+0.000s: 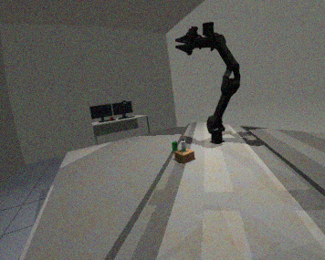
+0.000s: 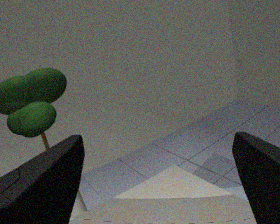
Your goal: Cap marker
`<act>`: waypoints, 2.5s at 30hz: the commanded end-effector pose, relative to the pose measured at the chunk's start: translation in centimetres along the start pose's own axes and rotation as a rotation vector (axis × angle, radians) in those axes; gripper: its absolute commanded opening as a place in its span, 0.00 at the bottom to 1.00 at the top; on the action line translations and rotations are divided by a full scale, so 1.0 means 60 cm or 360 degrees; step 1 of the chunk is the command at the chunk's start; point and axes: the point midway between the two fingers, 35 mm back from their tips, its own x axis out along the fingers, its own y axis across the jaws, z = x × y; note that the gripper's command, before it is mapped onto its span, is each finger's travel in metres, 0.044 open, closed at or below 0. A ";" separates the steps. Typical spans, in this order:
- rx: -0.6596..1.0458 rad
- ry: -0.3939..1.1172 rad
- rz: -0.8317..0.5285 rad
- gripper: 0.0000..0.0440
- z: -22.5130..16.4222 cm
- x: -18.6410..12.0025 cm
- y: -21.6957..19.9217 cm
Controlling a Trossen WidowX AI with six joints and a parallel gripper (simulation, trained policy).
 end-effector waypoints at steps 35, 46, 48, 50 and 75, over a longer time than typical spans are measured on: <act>0.0164 0.0481 0.0306 0.74 -0.125 0.078 -0.067; 0.0185 0.0633 0.0387 0.74 -0.167 0.102 -0.076; 0.0187 0.0662 0.0401 0.74 -0.175 0.106 -0.077; 0.0189 0.0691 0.0415 0.73 -0.183 0.111 -0.078; 0.0169 0.1071 0.0581 0.73 -0.287 0.159 -0.081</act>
